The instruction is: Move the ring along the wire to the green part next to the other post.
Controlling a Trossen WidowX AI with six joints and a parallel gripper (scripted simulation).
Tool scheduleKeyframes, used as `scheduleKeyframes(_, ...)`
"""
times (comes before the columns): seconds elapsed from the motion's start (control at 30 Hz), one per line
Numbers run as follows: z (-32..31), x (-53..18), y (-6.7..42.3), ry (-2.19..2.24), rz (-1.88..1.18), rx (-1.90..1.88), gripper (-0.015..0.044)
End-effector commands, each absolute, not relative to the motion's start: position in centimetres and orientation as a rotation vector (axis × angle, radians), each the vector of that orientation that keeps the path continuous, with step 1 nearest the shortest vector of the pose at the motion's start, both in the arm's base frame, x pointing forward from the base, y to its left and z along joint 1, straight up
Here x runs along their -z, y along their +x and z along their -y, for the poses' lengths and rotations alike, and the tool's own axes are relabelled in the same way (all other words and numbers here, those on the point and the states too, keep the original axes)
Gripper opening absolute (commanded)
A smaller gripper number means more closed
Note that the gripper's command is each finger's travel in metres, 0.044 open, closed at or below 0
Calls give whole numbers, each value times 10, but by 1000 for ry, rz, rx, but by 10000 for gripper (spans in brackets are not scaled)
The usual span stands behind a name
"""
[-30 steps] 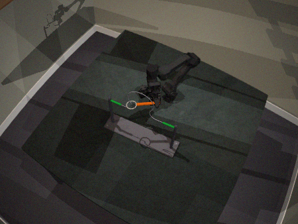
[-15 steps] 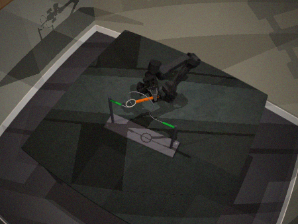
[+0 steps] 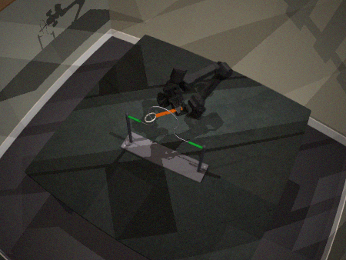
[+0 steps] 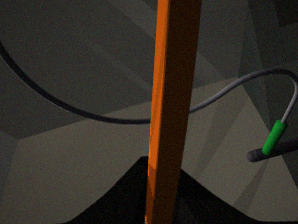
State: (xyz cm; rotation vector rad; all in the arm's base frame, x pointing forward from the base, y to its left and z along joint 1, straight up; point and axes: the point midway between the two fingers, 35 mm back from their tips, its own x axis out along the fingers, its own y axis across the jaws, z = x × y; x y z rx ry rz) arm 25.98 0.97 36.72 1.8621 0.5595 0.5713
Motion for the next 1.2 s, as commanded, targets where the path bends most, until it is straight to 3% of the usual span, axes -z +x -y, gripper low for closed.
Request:
scheduleKeyframes(0.0,-9,-370,259,1831,-565,-567,-150)
scheduleKeyframes(1.17,-12,-356,259,1395,-615,-421,-150)
